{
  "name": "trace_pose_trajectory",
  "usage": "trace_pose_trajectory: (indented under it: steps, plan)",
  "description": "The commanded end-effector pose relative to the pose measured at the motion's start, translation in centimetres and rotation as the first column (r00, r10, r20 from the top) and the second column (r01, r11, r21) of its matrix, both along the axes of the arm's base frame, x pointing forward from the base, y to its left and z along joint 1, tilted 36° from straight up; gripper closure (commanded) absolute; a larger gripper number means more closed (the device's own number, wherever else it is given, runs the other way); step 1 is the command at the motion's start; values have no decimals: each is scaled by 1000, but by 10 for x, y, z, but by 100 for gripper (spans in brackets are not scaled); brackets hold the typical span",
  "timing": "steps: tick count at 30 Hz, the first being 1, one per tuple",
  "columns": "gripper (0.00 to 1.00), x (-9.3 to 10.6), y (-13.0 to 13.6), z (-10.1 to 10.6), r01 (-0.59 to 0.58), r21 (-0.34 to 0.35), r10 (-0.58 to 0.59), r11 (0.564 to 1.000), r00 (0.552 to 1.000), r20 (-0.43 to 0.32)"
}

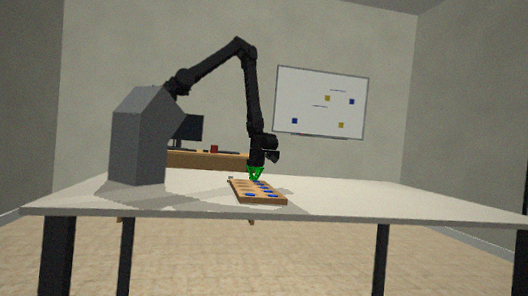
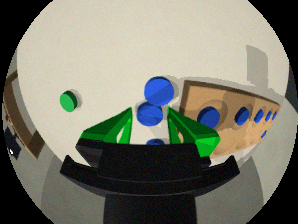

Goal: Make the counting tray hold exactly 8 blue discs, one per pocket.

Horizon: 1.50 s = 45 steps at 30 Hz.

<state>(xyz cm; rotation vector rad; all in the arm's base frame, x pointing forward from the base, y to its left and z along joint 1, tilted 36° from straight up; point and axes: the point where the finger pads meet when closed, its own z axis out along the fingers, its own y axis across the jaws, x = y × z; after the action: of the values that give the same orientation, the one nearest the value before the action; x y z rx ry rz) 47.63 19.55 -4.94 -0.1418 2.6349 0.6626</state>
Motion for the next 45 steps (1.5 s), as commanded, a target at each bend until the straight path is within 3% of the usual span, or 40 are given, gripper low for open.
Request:
trace_pose_trajectory:
  steps: [1,9,10,43,45]
  plan:
    - [54,1,9,-6,-6,1,6,1000,1000,-3]
    - [54,2,9,-6,-7,1,7,1000,1000,-1]
    - [100,1,9,-6,-7,1,7,1000,1000,-2]
    - [100,1,9,-6,-8,1,8,1000,1000,-1]
    - [100,-4,2,10,-15,-2,15,1000,1000,9]
